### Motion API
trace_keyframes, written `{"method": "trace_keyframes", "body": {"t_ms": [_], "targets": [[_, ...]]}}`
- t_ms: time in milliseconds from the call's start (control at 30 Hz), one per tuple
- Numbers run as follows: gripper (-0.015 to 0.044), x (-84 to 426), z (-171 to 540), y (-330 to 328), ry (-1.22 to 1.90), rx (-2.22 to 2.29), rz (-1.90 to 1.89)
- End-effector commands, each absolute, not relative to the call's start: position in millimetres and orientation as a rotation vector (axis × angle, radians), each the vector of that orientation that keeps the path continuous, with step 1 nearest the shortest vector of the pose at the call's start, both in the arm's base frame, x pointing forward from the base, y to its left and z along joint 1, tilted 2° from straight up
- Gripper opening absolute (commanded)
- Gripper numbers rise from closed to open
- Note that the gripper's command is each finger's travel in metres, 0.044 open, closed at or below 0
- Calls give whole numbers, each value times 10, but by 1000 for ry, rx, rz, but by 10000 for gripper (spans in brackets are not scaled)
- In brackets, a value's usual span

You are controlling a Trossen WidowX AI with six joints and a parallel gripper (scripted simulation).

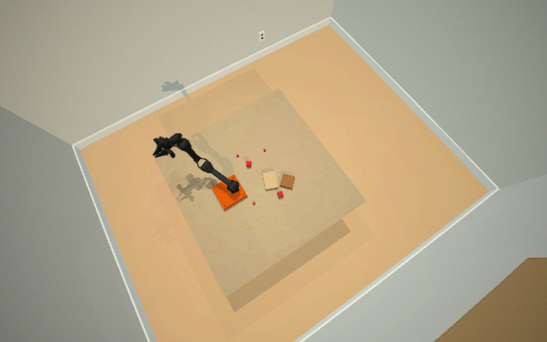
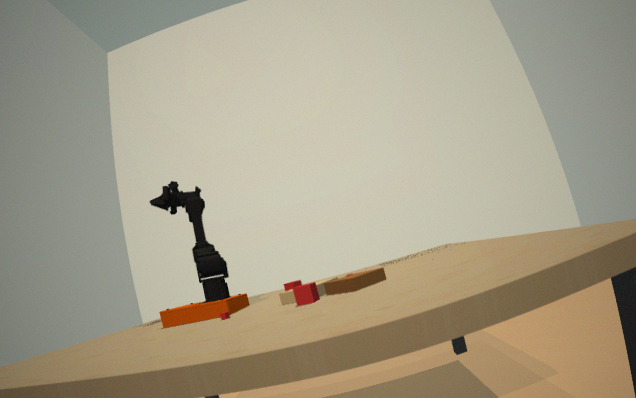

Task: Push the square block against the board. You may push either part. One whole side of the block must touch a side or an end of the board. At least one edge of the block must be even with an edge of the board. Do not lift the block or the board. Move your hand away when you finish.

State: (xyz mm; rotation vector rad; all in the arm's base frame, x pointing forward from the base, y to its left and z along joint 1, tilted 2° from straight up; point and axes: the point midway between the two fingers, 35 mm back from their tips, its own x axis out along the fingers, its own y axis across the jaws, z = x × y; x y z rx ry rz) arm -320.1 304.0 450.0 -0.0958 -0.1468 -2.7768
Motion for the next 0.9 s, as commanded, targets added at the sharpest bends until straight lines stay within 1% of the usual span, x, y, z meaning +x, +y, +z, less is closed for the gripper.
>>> {"method": "trace_keyframes", "body": {"t_ms": [0, 533, 733, 867], "targets": [[0, -3108, 4830, 2811, -140, -165, -2789], [0, -2707, 5763, 1880, -188, -409, -2715], [0, -2472, 6040, 1520, -28, -567, -2688], [0, -2357, 6161, 1308, -38, -607, -2647]]}}
